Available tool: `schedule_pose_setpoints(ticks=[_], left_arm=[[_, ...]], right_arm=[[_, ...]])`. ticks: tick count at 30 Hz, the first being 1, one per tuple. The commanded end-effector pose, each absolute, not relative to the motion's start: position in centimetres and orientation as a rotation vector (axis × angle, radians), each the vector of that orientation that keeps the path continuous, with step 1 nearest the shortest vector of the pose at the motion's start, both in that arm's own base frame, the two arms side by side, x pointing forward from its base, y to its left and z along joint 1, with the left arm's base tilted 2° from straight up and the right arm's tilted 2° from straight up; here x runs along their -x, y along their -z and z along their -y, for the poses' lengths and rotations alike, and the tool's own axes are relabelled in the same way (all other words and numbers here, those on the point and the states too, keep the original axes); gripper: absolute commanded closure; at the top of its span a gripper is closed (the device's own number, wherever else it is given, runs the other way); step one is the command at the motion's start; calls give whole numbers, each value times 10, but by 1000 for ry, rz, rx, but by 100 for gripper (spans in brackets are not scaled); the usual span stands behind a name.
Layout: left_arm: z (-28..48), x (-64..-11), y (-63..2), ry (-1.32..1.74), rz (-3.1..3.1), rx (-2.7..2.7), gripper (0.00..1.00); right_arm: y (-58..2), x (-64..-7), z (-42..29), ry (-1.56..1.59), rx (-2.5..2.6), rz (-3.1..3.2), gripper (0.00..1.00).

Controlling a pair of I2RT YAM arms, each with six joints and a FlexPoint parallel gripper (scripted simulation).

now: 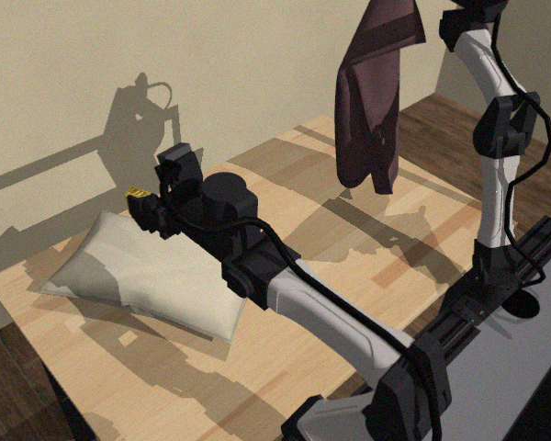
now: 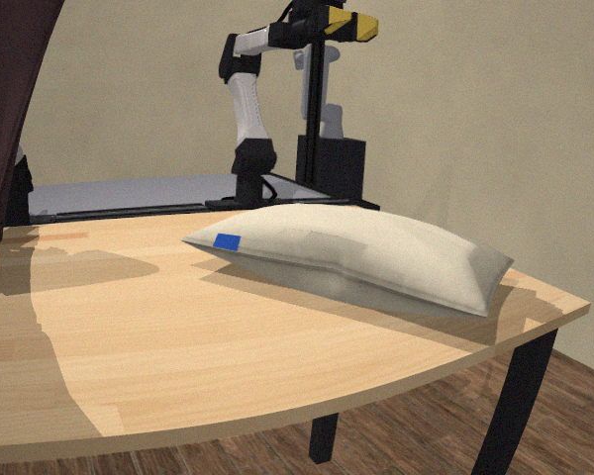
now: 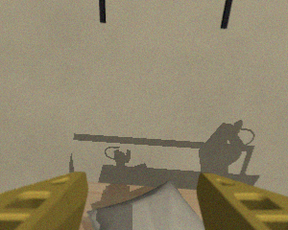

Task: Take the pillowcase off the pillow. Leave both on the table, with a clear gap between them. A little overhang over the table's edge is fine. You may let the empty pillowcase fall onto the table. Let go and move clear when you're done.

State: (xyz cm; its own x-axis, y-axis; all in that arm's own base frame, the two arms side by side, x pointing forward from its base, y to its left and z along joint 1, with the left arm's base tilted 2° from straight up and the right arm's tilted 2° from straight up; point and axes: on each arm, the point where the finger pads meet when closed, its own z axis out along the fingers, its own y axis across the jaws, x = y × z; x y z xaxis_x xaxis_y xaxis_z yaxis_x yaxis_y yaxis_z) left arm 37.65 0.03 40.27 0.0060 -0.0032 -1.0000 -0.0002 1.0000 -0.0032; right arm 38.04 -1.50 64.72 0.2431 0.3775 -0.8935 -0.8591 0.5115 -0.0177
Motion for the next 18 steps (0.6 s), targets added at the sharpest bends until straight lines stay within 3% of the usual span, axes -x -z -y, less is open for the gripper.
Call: schedule_pose_setpoints(ticks=[1,18], left_arm=[[8,-376,-432,17,-1474,-30,40],[8,-376,-432,17,-1474,-30,40]], right_arm=[[-663,-371,14,-901,578,-945,100],[-662,-394,48,-824,532,-965,100]])
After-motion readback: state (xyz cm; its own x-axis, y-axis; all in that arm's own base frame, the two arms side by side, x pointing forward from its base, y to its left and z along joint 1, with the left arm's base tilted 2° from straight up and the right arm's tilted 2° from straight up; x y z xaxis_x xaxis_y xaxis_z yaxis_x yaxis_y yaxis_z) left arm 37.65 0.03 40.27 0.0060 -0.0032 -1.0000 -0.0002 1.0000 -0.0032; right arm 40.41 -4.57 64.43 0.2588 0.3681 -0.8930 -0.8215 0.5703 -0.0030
